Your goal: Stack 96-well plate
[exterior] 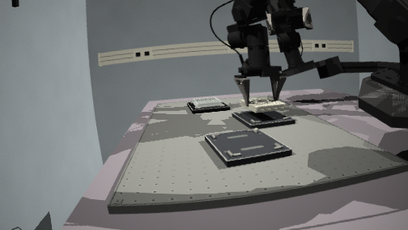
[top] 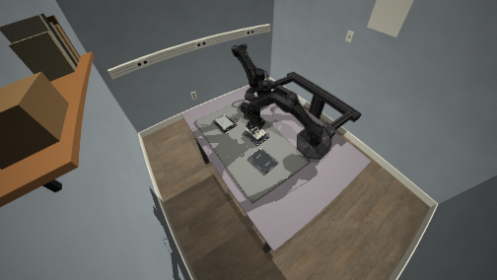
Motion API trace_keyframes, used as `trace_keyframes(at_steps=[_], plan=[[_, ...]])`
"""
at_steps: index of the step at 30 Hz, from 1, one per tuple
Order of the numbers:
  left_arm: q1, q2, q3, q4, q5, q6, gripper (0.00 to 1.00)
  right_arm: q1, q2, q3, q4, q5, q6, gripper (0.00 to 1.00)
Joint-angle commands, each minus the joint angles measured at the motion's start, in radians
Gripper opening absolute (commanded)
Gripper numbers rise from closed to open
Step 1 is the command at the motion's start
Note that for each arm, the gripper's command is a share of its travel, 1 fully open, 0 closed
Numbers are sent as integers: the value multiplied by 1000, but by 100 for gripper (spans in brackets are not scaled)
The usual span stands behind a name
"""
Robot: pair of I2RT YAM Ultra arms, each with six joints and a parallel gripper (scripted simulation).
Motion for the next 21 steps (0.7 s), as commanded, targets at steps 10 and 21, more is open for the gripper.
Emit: trace_keyframes(at_steps=[10,21], plan=[[12,21,-36,86,-2,19,78,11,-16,5,27,9,2,100],[31,67,-55,145,-4,32,78,11,-16,5,27,9,2,100]])
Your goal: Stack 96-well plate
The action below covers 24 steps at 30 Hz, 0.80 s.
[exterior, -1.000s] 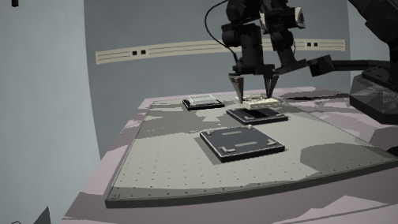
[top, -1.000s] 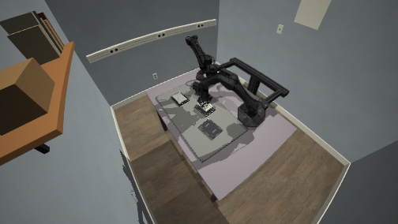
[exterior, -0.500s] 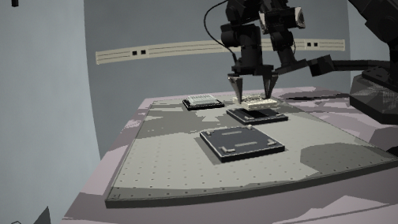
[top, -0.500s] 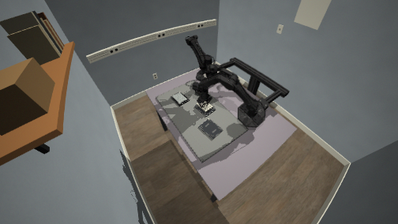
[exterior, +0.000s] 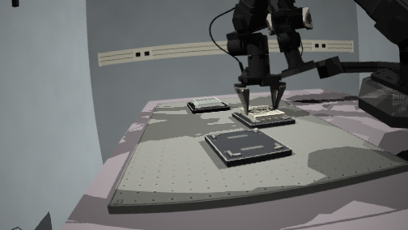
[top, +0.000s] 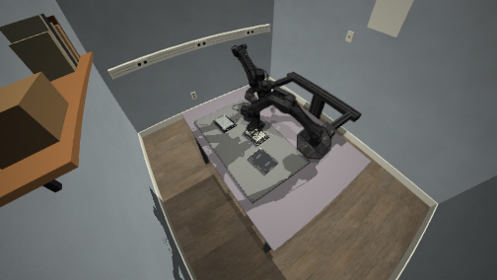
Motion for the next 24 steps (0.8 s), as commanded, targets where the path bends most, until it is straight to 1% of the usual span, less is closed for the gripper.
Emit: trace_keyframes(at_steps=[1,3,5,20,24], plan=[[11,26,-32,63,-2,12,78,11,-16,5,27,9,2,100],[1,2,-4,17,-1,-2,78,11,-16,5,27,9,2,100],[1,2,-4,17,-1,-2,100,11,-16,5,27,9,2,100],[-28,-43,21,10,6,-24,100,11,-16,5,27,9,2,100],[-31,-51,25,-16,5,-27,100,11,-16,5,27,9,2,100]])
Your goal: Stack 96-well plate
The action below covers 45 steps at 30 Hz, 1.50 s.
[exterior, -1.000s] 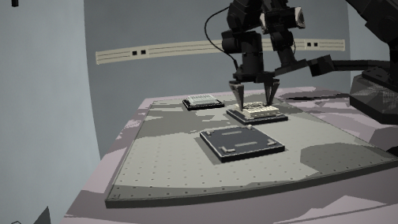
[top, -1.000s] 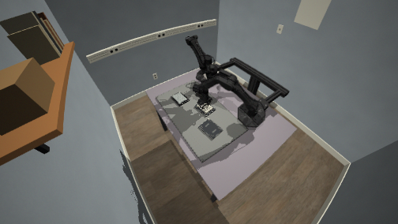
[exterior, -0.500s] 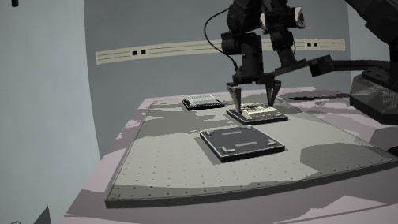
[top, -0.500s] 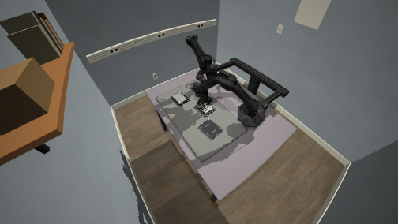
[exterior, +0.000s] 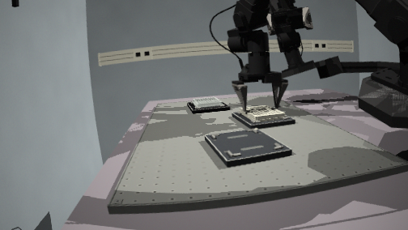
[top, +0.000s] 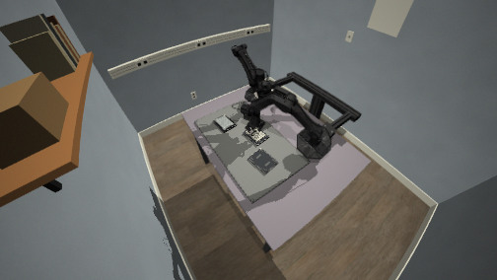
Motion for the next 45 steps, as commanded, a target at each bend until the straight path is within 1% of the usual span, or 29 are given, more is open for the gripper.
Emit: trace_keyframes(at_steps=[1,8,15,17,18,20,23,28,32,34,37,42,45], plan=[[-21,-40,28,-24,7,-10,100,11,-16,5,27,9,2,100],[-17,-67,46,-69,13,-4,100,11,-16,5,27,9,2,100],[-61,-165,129,-255,20,-49,100,11,-16,5,27,9,2,100],[-61,-165,129,-255,20,-49,100,11,-16,5,27,9,2,100],[-68,-172,160,-295,19,-57,100,11,-16,5,27,9,2,100],[-65,-163,168,-332,7,-63,100,11,-16,5,27,9,2,100],[-59,-139,161,-322,5,-54,100,11,-16,5,27,9,2,100],[-57,-135,165,-332,4,-61,100,11,-16,5,27,9,2,100],[-21,-174,127,-244,39,-64,100,11,-16,5,27,9,2,100],[-21,-174,127,-244,39,-64,100,11,-16,5,27,9,2,100],[49,-229,81,-171,66,-69,100,11,-16,5,27,9,2,100],[230,-380,-57,-67,98,-73,100,10,-14,6,21,8,9,100],[334,-464,-126,4,128,-71,100,-1,10,26,-18,5,19,100]])
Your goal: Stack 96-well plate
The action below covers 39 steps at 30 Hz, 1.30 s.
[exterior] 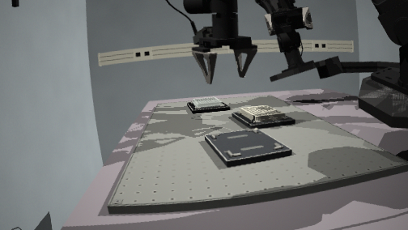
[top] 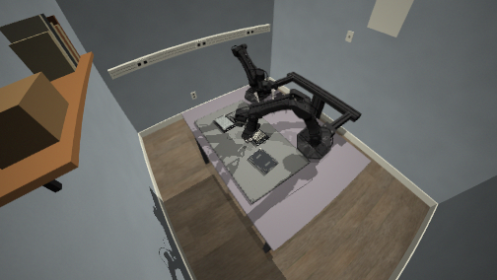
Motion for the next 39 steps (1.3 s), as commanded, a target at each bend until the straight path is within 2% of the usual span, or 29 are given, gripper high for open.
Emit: trace_keyframes(at_steps=[1,4,6,10,21,23,26,32,39], plan=[[88,-110,-75,129,51,-6,100,-12,19,32,-34,3,19,100],[211,-209,-161,213,83,-11,100,-45,59,56,-102,-11,43,100],[211,-209,-161,213,83,-11,100,-45,59,56,-102,-11,43,100],[403,-371,-307,353,129,-19,100,-125,168,120,-212,-25,83,100],[820,-717,-617,632,235,-20,100,-290,434,282,-376,-60,137,100],[820,-717,-617,632,235,-20,100,-290,434,282,-376,-60,137,100],[931,-806,-704,708,263,-23,100,-321,488,318,-398,-65,141,100],[1056,-905,-799,777,293,-25,100,-329,507,332,-386,-65,133,100],[1088,-927,-824,775,293,-25,100,-329,504,332,-386,-65,133,100]])
